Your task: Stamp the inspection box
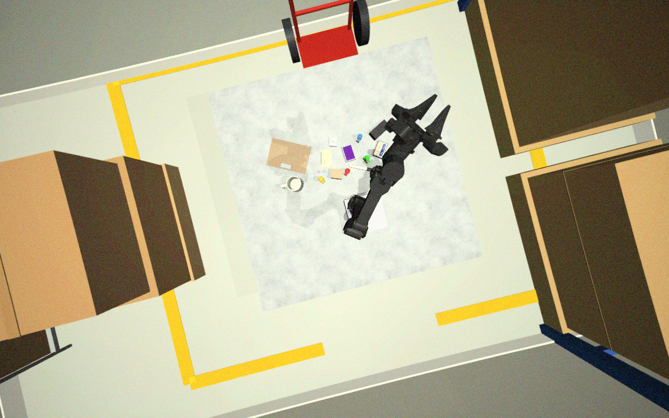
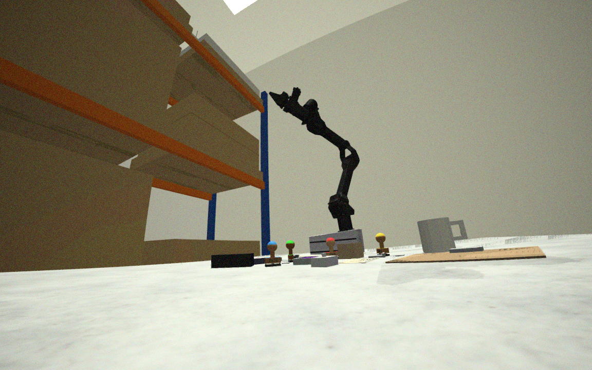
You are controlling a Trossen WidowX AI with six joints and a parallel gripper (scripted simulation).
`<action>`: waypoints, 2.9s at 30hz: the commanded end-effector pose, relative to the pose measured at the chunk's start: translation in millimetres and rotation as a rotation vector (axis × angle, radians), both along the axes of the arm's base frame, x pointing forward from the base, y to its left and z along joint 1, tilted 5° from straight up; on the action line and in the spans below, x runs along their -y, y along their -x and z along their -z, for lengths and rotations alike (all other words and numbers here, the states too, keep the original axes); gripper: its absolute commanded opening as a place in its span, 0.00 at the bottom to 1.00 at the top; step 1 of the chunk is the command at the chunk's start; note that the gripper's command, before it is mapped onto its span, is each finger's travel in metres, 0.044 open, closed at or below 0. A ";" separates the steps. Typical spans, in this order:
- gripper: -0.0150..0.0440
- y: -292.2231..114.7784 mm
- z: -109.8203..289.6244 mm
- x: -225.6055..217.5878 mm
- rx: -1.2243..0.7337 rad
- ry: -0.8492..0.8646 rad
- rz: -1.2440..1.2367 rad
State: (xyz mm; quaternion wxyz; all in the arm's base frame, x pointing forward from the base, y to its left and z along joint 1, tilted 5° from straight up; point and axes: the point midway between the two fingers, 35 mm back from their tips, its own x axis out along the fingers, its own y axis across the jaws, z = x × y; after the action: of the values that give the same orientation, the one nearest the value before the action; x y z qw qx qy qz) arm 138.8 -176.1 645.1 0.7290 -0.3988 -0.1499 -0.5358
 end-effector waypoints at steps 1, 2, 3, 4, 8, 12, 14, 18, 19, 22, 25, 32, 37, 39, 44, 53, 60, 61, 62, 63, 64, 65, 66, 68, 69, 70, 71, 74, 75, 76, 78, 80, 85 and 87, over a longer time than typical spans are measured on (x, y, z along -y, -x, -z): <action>0.64 -47.7 49.2 35.4 -0.143 -0.147 -0.048; 0.64 -57.2 61.2 42.1 -0.175 -0.180 -0.058; 0.64 -66.5 73.5 48.5 -0.206 -0.214 -0.067; 0.64 -75.4 86.3 54.4 -0.238 -0.247 -0.076; 0.64 -107.8 141.2 74.3 -0.367 -0.387 -0.112; 0.64 -133.9 201.2 87.5 -0.497 -0.533 -0.146; 0.64 -144.4 232.7 91.4 -0.563 -0.609 -0.162; 0.64 -159.4 298.2 93.5 -0.699 -0.768 -0.190; 0.64 -161.8 315.0 92.8 -0.733 -0.809 -0.196; 0.64 -165.4 364.8 87.6 -0.837 -0.935 -0.211; 0.64 -163.7 413.5 78.0 -0.943 -1.067 -0.222; 0.64 -137.6 518.6 38.7 -1.201 -1.399 -0.223; 0.64 -101.5 569.9 -0.5 -1.361 -1.612 -0.200; 0.64 -91.5 579.1 -10.5 -1.395 -1.658 -0.191; 0.64 -90.2 580.1 -11.8 -1.399 -1.664 -0.190; 0.64 -96.0 586.8 -10.1 -1.399 -1.664 -0.191; 0.64 -97.9 598.2 -8.7 -1.399 -1.664 -0.191; 0.64 -98.1 599.8 -8.5 -1.399 -1.664 -0.191; 0.64 -98.3 601.5 -8.3 -1.399 -1.664 -0.190; 0.64 -98.5 603.1 -8.2 -1.399 -1.664 -0.190; 0.64 -98.7 604.7 -8.0 -1.399 -1.664 -0.190; 0.64 -98.9 606.3 -7.8 -1.399 -1.664 -0.190; 0.64 -99.1 607.9 -7.7 -1.399 -1.664 -0.190; 0.64 -99.5 611.3 -7.4 -1.399 -1.664 -0.190; 0.64 -99.7 612.9 -7.2 -1.399 -1.664 -0.190; 0.64 -99.8 614.6 -7.1 -1.399 -1.664 -0.190; 0.64 -100.0 616.3 -6.9 -1.399 -1.664 -0.190; 0.64 -100.4 621.3 -6.6 -1.399 -1.664 -0.190; 0.64 -100.5 622.9 -6.5 -1.399 -1.664 -0.190; 0.64 -100.6 624.6 -6.4 -1.399 -1.664 -0.190; 0.64 -100.8 627.9 -6.2 -1.399 -1.664 -0.190; 0.64 -100.9 631.2 -6.0 -1.399 -1.664 -0.190; 0.64 -101.1 639.4 -5.8 -1.399 -1.664 -0.190; 0.64 -101.1 642.7 -5.7 -1.399 -1.664 -0.190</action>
State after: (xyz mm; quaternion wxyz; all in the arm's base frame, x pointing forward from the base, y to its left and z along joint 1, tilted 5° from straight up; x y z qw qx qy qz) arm 241.1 -171.8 10.9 0.7351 0.0119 0.6745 -0.0676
